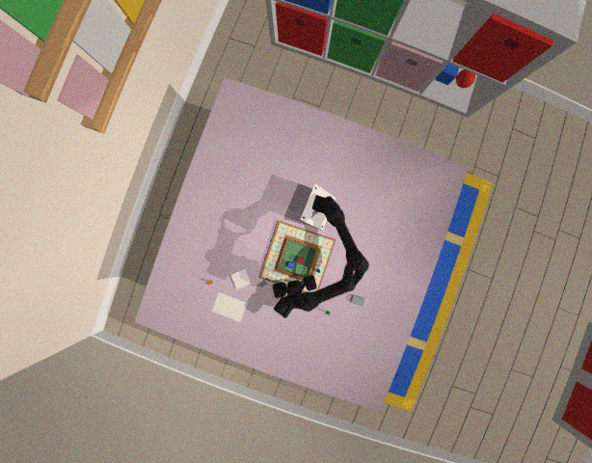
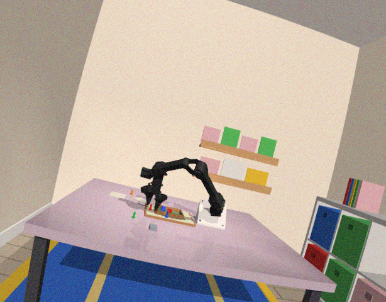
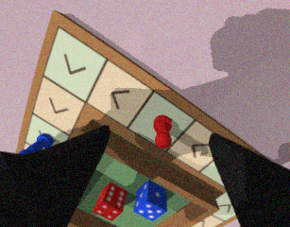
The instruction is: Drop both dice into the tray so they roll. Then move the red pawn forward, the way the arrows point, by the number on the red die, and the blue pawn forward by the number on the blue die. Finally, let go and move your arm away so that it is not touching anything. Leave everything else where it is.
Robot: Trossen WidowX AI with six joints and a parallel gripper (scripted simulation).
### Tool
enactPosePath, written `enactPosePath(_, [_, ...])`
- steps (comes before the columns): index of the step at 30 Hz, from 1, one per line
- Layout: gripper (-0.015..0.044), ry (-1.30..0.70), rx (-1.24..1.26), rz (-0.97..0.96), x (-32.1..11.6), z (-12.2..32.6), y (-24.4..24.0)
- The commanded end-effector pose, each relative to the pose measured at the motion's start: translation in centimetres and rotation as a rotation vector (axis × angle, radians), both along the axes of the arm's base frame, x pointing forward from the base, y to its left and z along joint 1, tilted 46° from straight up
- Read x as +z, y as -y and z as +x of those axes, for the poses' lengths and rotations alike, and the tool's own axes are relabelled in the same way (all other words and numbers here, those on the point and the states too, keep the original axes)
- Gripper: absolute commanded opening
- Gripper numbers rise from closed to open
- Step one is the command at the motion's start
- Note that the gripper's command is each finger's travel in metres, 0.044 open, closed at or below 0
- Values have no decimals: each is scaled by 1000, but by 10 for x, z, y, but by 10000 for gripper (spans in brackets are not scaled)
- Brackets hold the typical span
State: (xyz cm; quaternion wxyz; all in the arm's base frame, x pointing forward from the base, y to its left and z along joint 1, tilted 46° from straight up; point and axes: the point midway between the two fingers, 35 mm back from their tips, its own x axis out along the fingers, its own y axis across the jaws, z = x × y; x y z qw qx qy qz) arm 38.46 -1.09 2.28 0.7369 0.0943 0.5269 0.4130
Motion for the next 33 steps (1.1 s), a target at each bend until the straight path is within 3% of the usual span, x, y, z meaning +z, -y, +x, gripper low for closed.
enactPosePath(1, [440, 8, -7, -4, 21, -2, 23])
enactPosePath(5, [440, 7, -7, -2, 29, -4, 31])
enactPosePath(14, [204, -77, -86, 12, 79, -67, -20])
enactPosePath(18, [200, -105, -112, 18, 89, -92, -36])
enactPosePath(33, [200, -104, -112, 18, 75, -90, -50])
